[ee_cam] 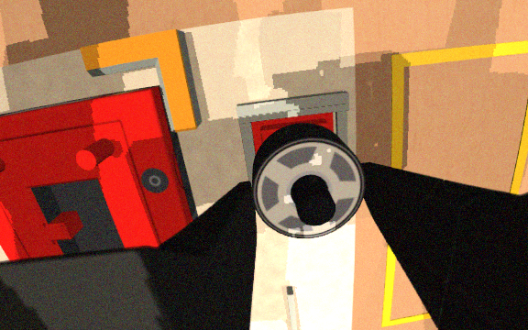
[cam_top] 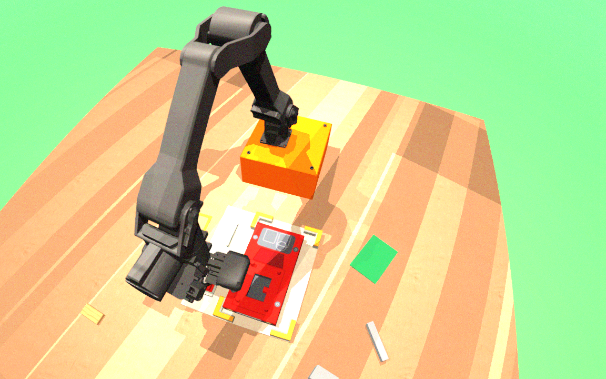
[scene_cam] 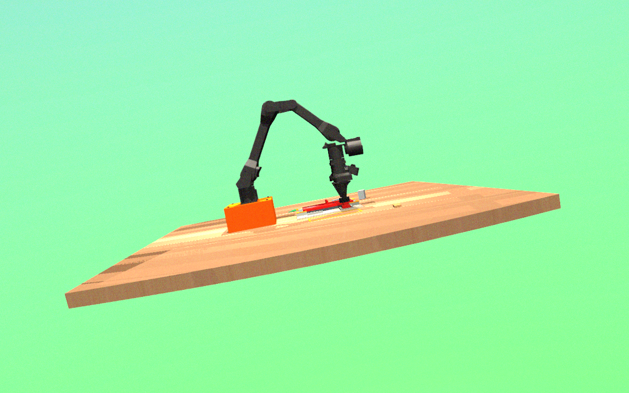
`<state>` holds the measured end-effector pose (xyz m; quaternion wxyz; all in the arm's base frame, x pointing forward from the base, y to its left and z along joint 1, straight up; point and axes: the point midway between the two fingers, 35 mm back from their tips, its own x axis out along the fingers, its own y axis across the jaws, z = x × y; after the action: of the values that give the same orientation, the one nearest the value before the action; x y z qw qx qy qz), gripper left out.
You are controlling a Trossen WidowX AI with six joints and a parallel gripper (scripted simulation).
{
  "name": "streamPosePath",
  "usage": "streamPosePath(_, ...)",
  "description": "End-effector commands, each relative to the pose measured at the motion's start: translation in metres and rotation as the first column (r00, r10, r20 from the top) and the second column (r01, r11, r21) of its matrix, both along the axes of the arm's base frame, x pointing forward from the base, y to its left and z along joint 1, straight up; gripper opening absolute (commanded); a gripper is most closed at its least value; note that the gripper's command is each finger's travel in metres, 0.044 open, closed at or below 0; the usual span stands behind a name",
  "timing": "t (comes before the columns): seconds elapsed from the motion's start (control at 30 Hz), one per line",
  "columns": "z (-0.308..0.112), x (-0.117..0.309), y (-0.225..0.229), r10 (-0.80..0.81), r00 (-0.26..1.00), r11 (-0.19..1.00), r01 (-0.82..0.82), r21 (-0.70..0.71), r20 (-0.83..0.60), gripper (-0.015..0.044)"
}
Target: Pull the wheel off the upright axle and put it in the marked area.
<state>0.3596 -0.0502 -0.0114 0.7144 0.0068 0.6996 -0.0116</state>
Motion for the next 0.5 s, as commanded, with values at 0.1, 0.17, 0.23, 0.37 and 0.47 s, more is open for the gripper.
streamPosePath(0.1,0.0006,-0.0005,0.0001,0.0,1.0,1.0,0.0,0.001,-0.002,0.0063)
streamPosePath(0.17,0.0011,-0.0005,0.0001,0.0,1.0,1.0,0.0,0.001,-0.002,0.001)
streamPosePath(0.23,0.0017,-0.0004,0.0001,0.0,1.0,1.0,0.0,0.001,-0.001,0.0)
streamPosePath(0.37,0.003,-0.0004,0.0001,0.0,1.0,1.0,0.0,0.0,-0.001,0.0)
streamPosePath(0.47,0.004,-0.0004,0.0001,0.0,1.0,1.0,0.0,0.0,-0.001,0.0)
